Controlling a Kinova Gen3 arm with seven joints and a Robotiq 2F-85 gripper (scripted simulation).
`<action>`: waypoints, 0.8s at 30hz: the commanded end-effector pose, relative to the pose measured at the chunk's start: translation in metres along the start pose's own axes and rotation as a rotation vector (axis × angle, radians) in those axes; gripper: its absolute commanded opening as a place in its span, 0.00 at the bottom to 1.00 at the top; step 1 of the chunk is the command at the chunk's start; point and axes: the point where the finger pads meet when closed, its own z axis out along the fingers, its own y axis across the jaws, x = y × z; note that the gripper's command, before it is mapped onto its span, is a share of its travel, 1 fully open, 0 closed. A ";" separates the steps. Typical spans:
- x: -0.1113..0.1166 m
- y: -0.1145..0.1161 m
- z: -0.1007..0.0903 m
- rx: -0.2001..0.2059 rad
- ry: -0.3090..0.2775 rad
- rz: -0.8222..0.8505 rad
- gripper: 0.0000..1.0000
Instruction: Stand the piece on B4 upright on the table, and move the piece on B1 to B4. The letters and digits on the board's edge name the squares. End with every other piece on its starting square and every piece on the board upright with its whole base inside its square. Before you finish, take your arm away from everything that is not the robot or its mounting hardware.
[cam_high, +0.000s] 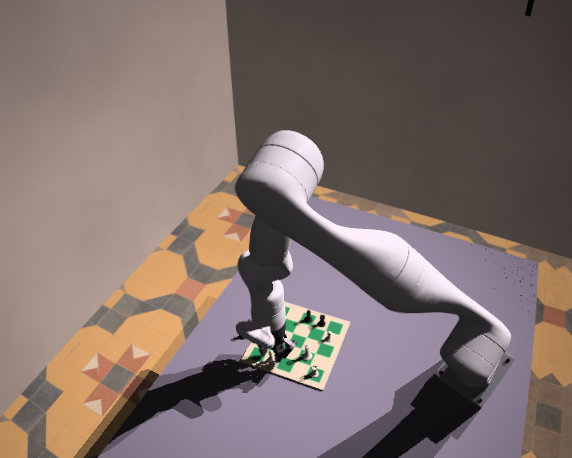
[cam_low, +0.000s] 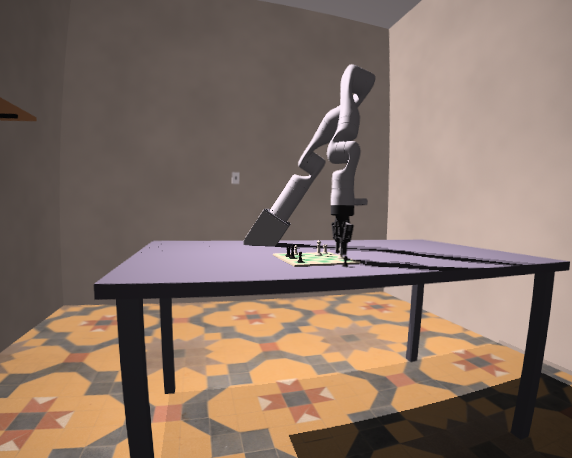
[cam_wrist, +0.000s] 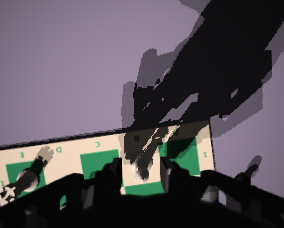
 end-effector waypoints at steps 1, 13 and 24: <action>0.000 0.001 -0.001 -0.002 0.000 0.000 0.37; 0.000 0.001 -0.001 -0.002 0.000 0.000 0.00; 0.000 0.001 -0.001 -0.002 0.000 0.000 0.00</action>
